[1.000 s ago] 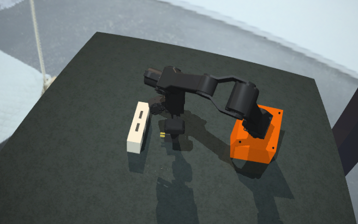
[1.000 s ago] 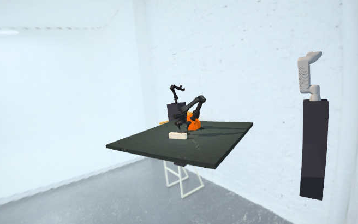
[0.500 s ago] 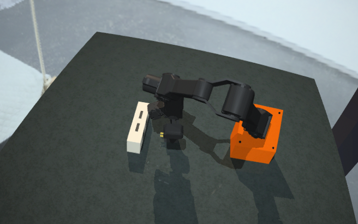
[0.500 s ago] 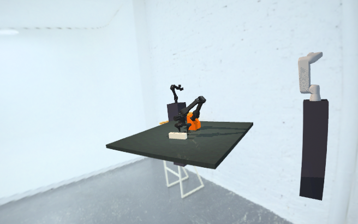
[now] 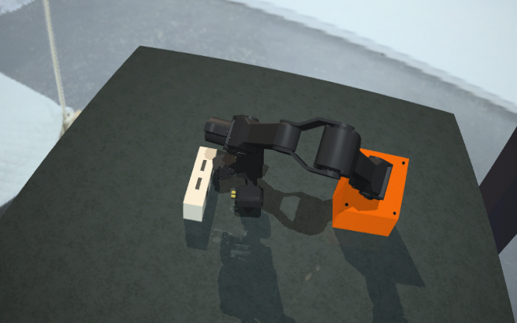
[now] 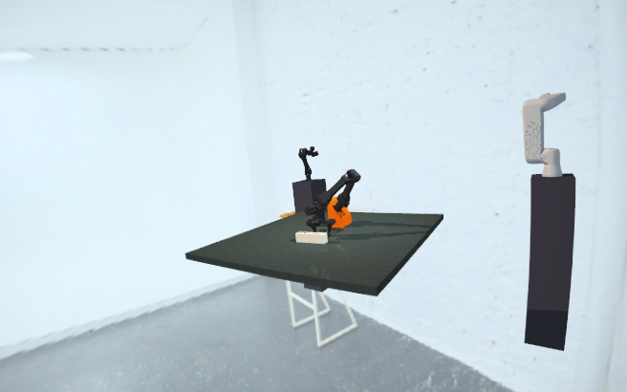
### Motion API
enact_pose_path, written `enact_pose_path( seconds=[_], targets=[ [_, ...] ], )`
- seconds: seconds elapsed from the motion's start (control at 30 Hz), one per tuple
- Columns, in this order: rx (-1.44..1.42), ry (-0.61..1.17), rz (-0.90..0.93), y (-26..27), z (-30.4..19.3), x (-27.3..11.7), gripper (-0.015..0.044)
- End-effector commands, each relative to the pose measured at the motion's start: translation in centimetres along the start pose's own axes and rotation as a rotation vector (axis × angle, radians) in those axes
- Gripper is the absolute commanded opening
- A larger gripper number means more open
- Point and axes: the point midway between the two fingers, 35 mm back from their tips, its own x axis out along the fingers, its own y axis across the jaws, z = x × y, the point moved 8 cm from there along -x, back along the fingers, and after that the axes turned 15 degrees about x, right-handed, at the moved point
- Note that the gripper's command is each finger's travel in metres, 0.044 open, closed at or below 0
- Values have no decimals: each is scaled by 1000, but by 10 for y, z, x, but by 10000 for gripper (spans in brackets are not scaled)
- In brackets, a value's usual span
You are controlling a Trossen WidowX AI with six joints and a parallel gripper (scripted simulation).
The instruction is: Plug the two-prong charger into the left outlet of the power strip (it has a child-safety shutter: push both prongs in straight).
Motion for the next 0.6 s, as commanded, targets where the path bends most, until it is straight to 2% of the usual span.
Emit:
enact_pose_path(
  seconds=[0.0, 0.43, 0.57],
  targets=[
    [9, 3, 5, -1, -1, 4, 440],
    [1, 1, 0, 0, 0, 1, 99],
    [1, 1, 0, 0, 0, 1, 72]
  ],
)
